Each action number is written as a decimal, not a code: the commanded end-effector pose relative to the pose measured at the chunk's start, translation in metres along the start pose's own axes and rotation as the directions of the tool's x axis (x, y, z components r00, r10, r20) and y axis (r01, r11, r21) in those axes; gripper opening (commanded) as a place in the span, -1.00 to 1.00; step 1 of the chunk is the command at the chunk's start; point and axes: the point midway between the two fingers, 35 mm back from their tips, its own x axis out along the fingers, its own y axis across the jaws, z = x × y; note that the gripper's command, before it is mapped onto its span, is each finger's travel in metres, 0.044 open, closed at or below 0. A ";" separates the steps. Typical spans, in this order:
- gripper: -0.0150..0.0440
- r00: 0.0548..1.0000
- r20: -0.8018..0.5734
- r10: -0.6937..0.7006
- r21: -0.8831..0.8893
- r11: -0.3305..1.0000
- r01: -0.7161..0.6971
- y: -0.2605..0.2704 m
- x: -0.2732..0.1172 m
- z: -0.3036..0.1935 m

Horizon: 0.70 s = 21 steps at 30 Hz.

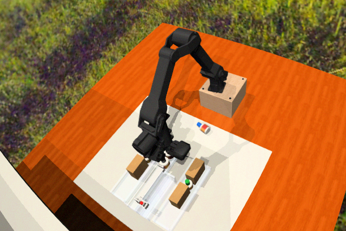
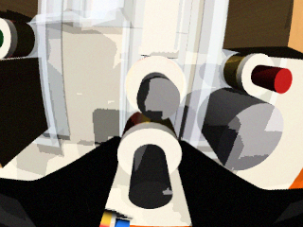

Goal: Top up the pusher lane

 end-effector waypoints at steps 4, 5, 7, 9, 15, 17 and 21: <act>-0.49 1.000 0.023 -0.002 0.004 1.000 0.002 -0.001 0.003 0.005; -0.49 1.000 0.023 -0.002 0.004 1.000 0.002 -0.001 0.003 0.005; -0.49 1.000 0.023 -0.002 0.004 1.000 0.002 -0.001 0.004 0.005; -0.49 1.000 0.023 -0.002 0.004 1.000 0.002 -0.001 0.005 0.005; -0.49 1.000 0.023 -0.002 0.004 1.000 0.002 -0.001 0.007 0.005; -0.49 1.000 0.023 -0.002 0.004 1.000 0.002 -0.001 0.007 0.005; -0.49 1.000 0.023 -0.002 0.004 1.000 0.002 -0.001 0.009 0.005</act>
